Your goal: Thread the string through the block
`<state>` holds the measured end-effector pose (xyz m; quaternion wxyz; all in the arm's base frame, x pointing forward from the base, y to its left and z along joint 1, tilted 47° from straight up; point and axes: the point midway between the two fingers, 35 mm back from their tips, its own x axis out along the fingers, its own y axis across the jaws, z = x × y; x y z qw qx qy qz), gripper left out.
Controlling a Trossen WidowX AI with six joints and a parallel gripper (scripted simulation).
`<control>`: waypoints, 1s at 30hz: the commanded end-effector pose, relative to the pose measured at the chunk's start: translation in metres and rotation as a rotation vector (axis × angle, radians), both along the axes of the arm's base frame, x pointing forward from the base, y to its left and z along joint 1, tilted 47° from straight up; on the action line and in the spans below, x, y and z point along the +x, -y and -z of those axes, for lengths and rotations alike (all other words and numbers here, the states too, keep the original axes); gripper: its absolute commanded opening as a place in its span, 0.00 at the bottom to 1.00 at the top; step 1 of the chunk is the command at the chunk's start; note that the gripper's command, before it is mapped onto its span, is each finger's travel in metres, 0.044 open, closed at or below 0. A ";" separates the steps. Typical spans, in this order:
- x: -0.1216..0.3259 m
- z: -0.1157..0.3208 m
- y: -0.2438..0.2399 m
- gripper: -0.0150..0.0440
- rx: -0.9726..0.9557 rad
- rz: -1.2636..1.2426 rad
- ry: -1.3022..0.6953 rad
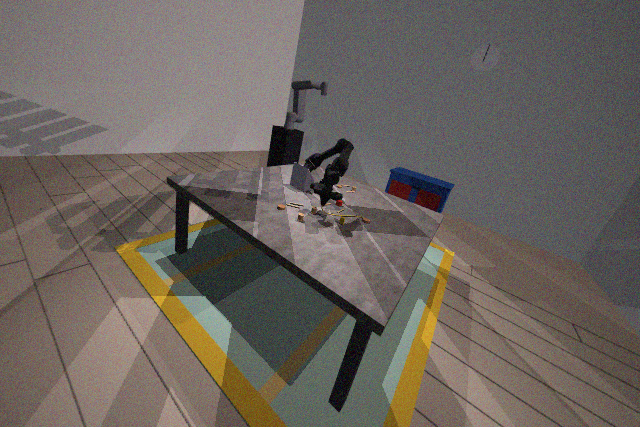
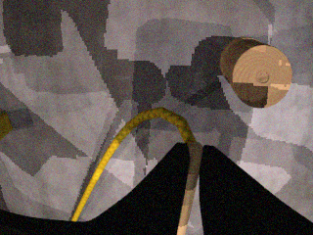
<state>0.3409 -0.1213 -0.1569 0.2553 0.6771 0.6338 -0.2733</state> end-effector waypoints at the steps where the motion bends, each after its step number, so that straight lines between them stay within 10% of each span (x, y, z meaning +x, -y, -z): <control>1: -0.003 0.001 -0.006 0.25 -0.002 -0.002 -0.004; 30: -0.026 0.008 -0.034 0.25 -0.001 -0.002 -0.006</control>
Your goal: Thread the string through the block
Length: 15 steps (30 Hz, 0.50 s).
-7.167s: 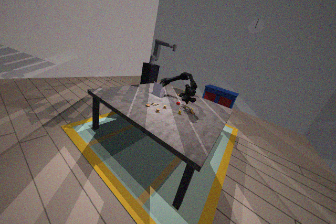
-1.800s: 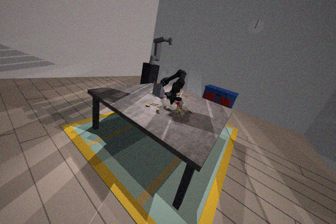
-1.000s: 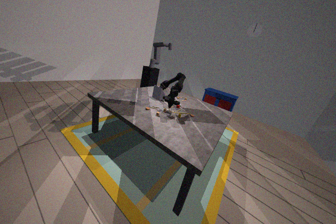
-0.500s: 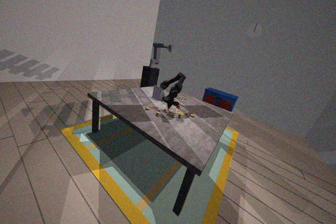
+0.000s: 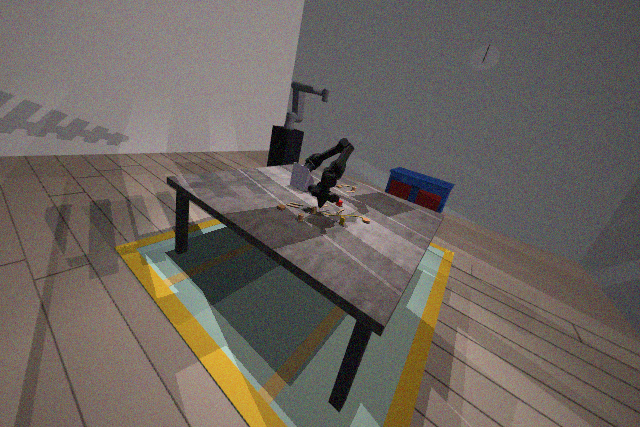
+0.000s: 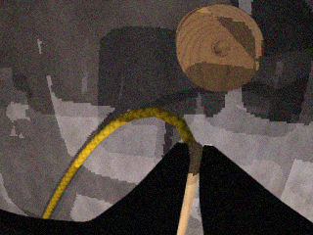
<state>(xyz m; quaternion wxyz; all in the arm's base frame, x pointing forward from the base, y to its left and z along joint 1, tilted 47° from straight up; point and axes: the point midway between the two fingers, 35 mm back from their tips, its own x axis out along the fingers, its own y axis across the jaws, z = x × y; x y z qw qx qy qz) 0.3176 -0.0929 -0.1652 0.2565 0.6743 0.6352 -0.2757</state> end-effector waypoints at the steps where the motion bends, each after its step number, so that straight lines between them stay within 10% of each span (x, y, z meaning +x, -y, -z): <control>1: -0.003 -0.001 -0.007 0.25 0.004 0.003 -0.002; 15: -0.013 0.001 -0.017 0.25 0.005 0.003 -0.002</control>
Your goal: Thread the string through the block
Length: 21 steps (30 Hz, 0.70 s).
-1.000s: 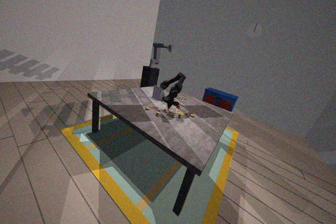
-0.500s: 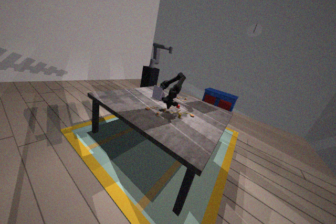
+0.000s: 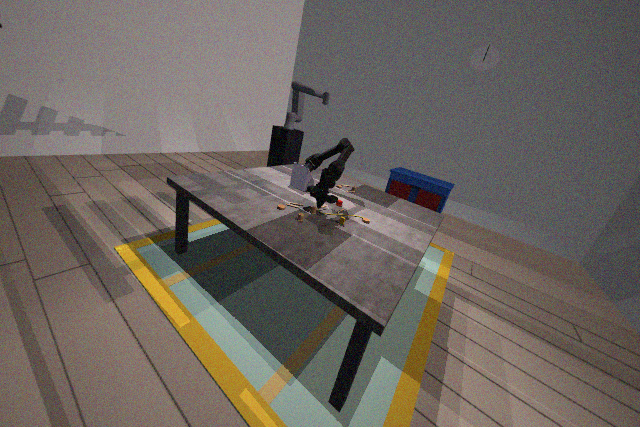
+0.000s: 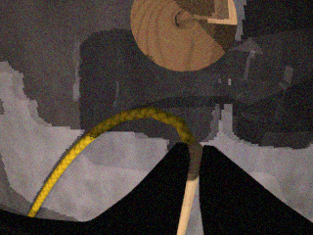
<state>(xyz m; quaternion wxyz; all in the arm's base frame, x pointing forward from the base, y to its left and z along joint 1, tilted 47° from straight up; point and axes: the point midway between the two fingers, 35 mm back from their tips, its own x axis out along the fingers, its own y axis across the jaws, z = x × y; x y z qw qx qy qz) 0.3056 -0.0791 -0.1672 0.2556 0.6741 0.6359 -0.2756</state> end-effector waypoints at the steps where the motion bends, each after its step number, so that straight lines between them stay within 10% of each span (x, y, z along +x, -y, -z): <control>1: -0.001 -0.001 -0.003 0.25 0.004 0.003 -0.001; 21: 0.003 -0.018 -0.018 0.25 0.002 0.004 -0.002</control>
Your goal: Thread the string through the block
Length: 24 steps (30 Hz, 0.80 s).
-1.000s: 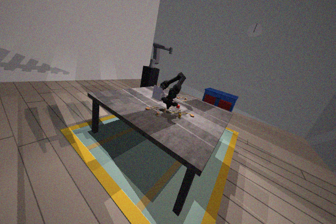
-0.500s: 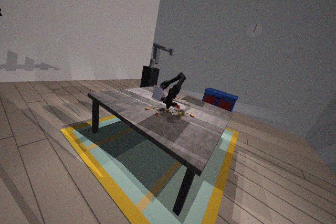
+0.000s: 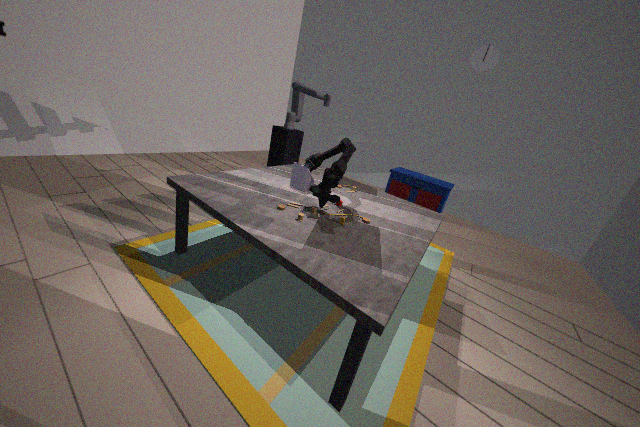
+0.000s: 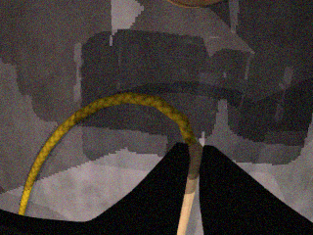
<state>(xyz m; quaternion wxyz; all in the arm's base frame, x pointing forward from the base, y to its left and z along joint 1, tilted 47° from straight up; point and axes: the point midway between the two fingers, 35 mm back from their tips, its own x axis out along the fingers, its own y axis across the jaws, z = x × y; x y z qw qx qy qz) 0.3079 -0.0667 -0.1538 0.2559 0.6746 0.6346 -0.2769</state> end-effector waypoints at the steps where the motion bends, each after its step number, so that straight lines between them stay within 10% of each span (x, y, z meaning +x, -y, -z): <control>1: 0.001 -0.006 -0.006 0.25 0.004 0.002 -0.001; 24: 0.004 -0.028 -0.027 0.25 0.005 0.002 -0.001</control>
